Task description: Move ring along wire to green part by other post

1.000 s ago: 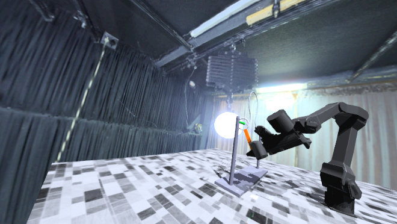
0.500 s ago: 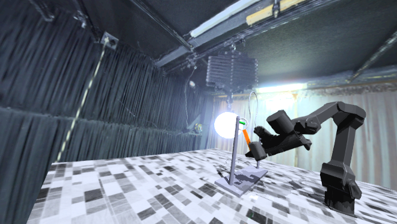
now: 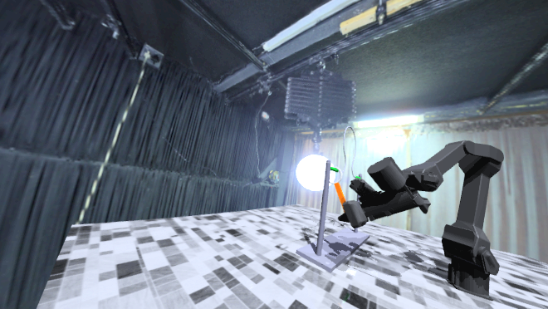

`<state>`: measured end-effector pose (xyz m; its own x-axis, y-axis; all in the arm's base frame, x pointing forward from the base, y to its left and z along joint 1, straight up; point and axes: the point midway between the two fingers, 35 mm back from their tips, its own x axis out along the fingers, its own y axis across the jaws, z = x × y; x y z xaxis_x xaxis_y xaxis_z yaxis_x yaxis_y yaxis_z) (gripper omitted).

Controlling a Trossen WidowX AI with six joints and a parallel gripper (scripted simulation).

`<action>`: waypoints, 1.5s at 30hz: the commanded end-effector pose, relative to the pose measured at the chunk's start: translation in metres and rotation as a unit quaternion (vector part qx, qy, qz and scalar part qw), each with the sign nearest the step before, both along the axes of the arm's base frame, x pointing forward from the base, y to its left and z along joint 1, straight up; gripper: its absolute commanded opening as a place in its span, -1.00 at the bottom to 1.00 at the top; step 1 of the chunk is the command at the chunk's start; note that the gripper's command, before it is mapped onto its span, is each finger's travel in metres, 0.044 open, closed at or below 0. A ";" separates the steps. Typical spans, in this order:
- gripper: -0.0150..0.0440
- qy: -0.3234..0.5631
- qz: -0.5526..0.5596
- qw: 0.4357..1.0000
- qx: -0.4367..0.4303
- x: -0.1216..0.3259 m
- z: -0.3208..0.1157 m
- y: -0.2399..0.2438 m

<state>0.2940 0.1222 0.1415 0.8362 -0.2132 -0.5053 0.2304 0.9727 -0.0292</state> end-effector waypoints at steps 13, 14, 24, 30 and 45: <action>-1.00 0.000 -0.002 1.000 0.001 0.000 -0.001 0.000; -1.00 0.000 -0.002 1.000 0.001 0.000 -0.001 0.000; -0.38 0.000 0.000 1.000 0.000 0.000 0.000 0.000; 0.05 0.001 -0.001 1.000 0.000 -0.003 0.001 0.001; 0.05 0.002 -0.002 1.000 0.001 -0.042 0.024 0.010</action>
